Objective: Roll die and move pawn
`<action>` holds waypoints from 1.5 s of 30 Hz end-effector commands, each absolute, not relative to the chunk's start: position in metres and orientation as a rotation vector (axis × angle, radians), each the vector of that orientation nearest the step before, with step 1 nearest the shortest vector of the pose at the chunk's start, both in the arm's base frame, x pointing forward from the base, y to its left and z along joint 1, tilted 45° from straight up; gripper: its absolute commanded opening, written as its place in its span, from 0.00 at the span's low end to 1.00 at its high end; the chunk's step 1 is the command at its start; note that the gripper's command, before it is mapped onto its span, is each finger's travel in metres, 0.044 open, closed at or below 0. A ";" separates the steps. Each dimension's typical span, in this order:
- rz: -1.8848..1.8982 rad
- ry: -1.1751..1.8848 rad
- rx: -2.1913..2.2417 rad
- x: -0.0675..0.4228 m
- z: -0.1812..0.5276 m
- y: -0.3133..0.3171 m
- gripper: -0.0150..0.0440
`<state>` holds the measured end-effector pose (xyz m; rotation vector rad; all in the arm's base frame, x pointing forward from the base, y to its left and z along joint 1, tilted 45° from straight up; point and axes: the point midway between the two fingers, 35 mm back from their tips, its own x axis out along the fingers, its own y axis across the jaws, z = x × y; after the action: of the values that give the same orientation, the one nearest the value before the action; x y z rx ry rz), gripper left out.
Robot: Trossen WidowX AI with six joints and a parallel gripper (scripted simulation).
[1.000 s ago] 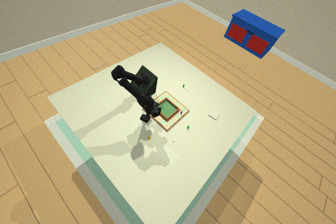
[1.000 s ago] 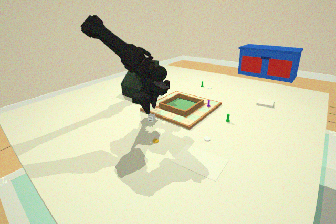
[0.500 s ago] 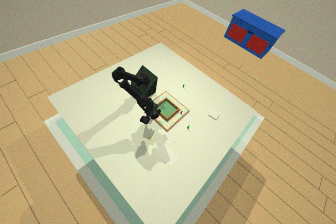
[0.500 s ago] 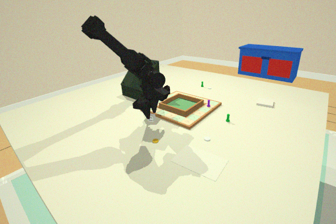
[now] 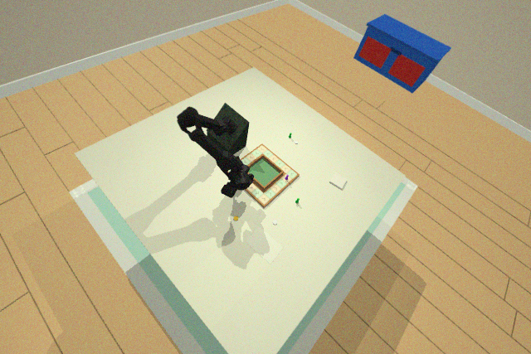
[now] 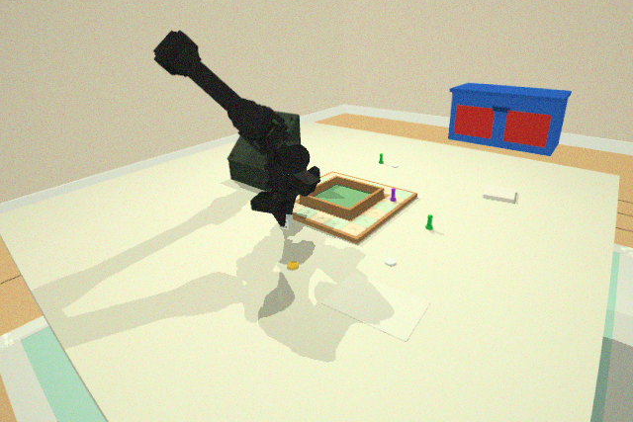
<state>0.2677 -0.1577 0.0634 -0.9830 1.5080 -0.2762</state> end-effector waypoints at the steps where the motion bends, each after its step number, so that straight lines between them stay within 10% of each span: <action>1: -0.270 1.507 -0.983 0.268 0.063 -0.158 0.38; 6: -0.269 1.507 -0.982 0.268 0.065 -0.155 0.25; 45: 0.078 1.594 -1.302 0.269 0.098 -0.037 0.25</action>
<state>0.2638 -0.0477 0.1134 -1.2131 1.5729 -0.0258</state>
